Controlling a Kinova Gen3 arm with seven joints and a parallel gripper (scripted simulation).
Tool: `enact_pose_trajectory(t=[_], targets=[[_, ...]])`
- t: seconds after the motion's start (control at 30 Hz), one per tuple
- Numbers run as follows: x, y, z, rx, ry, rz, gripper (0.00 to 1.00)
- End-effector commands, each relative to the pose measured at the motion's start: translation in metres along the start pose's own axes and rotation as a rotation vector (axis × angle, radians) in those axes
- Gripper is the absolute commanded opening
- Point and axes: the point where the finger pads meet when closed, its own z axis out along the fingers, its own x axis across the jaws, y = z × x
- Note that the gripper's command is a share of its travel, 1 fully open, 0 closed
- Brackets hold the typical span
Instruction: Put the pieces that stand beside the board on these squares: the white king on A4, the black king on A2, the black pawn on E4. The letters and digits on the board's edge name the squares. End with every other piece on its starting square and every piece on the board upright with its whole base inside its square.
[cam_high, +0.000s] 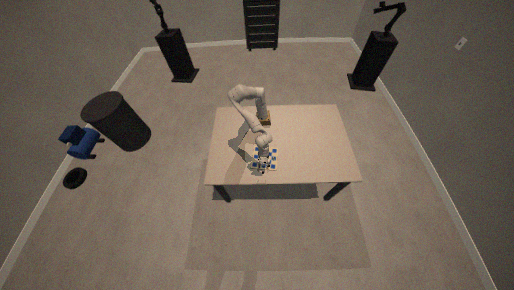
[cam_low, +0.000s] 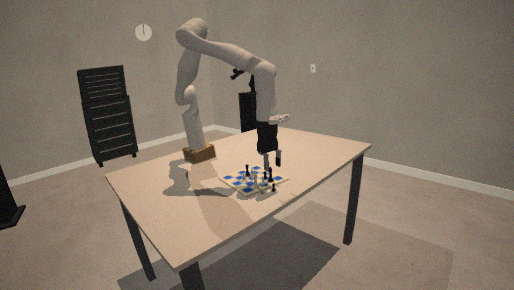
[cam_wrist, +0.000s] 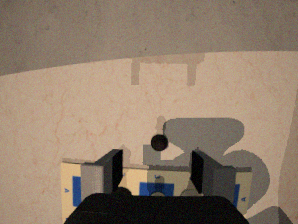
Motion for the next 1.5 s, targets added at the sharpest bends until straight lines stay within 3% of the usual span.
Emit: enact_pose_trajectory(t=[0.0,0.6,1.23,1.27,1.47], targets=[[0.0047,-0.0018,0.0003,0.000,0.003,-0.072,1.00],[0.0057,-0.0062,-0.0007,0.014,0.000,-0.309,1.00],[0.0059,-0.0071,-0.0010,0.018,-0.001,-0.358,1.00],[0.0059,-0.0071,-0.0010,0.018,-0.001,-0.358,0.68],[0.0059,-0.0071,-0.0010,0.018,-0.001,-0.358,0.68]])
